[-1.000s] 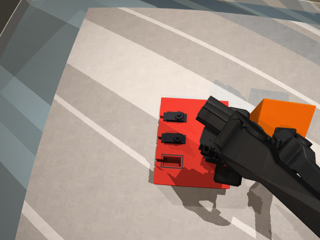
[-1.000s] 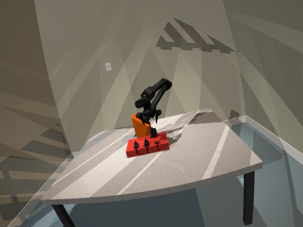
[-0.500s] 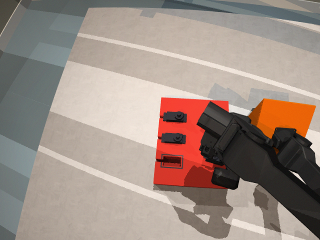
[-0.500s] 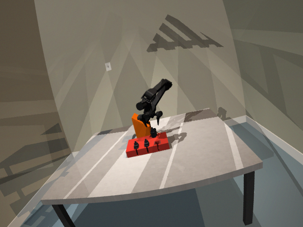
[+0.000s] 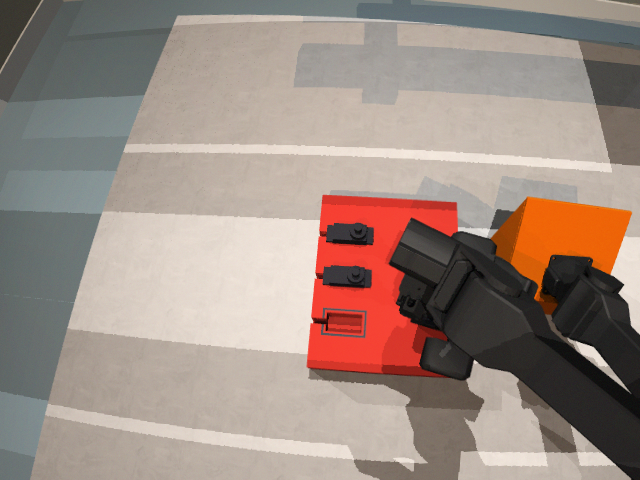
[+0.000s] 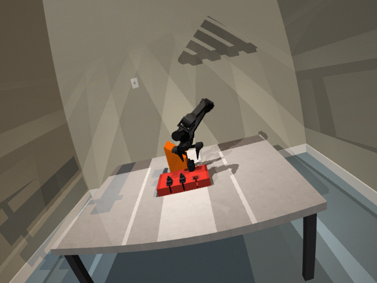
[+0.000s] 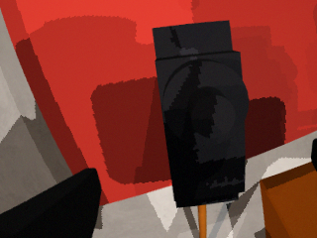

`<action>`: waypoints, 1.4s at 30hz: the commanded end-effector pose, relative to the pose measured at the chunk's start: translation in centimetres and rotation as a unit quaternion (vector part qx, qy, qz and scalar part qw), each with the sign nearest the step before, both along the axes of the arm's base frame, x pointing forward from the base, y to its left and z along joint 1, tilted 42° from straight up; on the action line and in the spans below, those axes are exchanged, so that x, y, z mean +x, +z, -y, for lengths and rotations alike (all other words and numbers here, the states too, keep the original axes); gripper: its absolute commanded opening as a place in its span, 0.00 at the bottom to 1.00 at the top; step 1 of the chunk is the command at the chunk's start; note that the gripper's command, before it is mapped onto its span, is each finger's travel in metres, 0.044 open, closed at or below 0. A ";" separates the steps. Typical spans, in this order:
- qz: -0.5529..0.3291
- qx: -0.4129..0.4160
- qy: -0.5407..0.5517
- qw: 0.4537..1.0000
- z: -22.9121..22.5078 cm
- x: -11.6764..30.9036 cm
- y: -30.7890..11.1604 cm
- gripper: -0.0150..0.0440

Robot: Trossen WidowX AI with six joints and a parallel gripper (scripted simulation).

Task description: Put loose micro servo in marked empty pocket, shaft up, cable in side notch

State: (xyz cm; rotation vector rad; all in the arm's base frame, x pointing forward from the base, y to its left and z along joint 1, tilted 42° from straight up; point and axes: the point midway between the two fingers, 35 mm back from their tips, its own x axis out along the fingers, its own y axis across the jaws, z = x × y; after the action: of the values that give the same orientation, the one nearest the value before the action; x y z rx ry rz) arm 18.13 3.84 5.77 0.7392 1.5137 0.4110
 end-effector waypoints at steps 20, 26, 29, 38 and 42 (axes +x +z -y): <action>-0.002 0.004 -0.002 1.000 -0.7 -0.1 -0.7 0.42; -0.002 0.003 -0.002 1.000 -0.3 -0.1 -0.2 0.25; -0.003 0.003 -0.002 1.000 0.5 -0.2 0.6 0.25; -0.003 0.003 -0.002 1.000 1.2 -0.4 1.6 0.25; -0.003 0.003 -0.002 1.000 1.2 -0.1 1.6 0.25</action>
State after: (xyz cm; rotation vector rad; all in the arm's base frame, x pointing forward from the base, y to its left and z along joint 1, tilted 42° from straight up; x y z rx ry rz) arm 17.73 2.80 7.28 0.7573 1.5189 0.4109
